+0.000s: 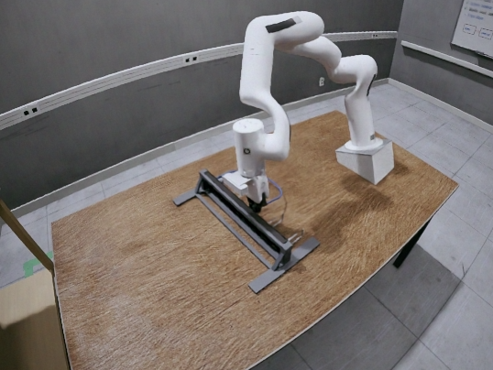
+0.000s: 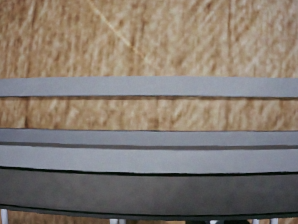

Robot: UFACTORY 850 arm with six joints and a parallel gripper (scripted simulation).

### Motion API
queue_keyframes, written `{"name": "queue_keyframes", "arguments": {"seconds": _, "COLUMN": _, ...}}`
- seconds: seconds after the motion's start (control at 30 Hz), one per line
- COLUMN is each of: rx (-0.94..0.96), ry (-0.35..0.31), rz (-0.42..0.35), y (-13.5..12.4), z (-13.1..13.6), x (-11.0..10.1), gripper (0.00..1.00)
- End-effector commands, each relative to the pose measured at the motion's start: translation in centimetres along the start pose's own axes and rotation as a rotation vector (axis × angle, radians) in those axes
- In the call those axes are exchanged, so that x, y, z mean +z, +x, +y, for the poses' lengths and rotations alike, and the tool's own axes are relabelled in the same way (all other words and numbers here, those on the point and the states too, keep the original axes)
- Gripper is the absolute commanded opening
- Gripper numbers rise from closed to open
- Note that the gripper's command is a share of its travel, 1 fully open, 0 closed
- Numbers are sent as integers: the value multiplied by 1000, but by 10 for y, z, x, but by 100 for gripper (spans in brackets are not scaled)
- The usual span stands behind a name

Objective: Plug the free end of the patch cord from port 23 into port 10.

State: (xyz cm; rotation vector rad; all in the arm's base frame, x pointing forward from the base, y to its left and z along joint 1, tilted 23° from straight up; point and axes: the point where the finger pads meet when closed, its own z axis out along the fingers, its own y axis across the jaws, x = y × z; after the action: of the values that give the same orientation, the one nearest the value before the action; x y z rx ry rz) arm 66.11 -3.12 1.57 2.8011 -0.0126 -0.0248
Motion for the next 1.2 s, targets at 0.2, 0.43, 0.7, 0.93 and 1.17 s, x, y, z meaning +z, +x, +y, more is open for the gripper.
{"name": "queue_keyframes", "arguments": {"seconds": 0.2, "rx": 0, "ry": 0, "rz": 2, "y": 1, "z": 0, "x": -1, "gripper": 39}}
{"name": "queue_keyframes", "arguments": {"seconds": 0.43, "rx": 0, "ry": 0, "rz": 2, "y": 1, "z": 0, "x": -1, "gripper": 39}}
{"name": "queue_keyframes", "arguments": {"seconds": 0.7, "rx": 0, "ry": 0, "rz": 2, "y": 1, "z": 0, "x": -1, "gripper": 39}}
{"name": "queue_keyframes", "arguments": {"seconds": 0.93, "rx": 0, "ry": 0, "rz": 2, "y": 1, "z": 0, "x": -1, "gripper": 39}}
{"name": "queue_keyframes", "arguments": {"seconds": 1.17, "rx": 0, "ry": 0, "rz": 2, "y": 1, "z": 0, "x": -1, "gripper": 39}}
